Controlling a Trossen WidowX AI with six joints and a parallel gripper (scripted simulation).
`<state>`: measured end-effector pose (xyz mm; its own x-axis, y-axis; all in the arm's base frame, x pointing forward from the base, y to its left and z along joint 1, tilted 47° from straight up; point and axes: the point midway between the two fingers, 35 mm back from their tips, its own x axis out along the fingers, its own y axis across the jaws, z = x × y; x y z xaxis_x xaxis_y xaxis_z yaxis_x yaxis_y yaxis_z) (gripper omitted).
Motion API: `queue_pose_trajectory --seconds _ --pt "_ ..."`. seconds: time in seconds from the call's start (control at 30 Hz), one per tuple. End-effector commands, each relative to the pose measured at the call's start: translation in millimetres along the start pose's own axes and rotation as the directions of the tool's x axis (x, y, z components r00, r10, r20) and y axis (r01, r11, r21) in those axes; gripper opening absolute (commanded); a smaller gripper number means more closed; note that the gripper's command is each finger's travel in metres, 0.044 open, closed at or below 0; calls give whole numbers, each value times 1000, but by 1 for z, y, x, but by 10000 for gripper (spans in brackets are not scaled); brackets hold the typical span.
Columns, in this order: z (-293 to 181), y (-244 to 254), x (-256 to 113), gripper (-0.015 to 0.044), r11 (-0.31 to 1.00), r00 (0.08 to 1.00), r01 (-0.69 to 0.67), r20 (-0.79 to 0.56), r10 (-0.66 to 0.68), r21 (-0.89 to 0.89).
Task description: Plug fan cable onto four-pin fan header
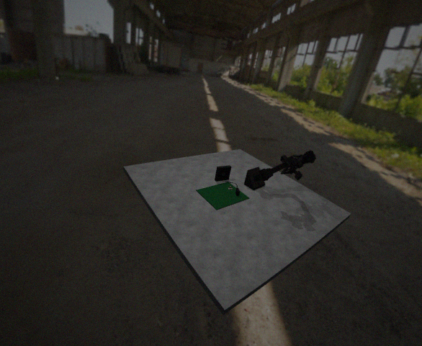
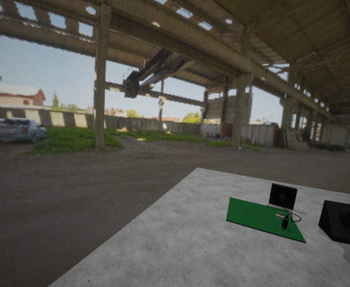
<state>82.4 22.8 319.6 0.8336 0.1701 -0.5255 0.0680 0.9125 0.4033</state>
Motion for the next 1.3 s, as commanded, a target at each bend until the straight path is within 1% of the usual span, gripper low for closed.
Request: queue_pose_trajectory --seconds 0.0,0.1,0.23,0.3,0.4,0.53,0.67,0.8,0.93,1.07,1.13,1.27 --pt "0 0 0 26 1000 1000 0 0 0 0" --pt "2 0 8 105 1000 1000 15 -27 -15 21" --pt "12 -5 54 210 982 979 115 -183 -87 150" --pt "13 -10 72 263 956 958 175 -264 -110 237" --pt "14 -21 97 341 888 915 277 -383 -127 367" --pt "13 -40 130 440 734 836 435 -537 -113 522" --pt "9 -64 159 440 515 747 589 -662 -53 623" --pt "2 -91 184 440 251 660 719 -750 48 649" --pt "-8 -119 205 440 -32 584 808 -791 181 589" --pt "-21 -149 222 440 -299 527 846 -783 332 442" --pt "-26 -159 227 440 -374 513 846 -769 381 379" --pt "-27 -160 227 440 -383 512 846 -767 387 371"
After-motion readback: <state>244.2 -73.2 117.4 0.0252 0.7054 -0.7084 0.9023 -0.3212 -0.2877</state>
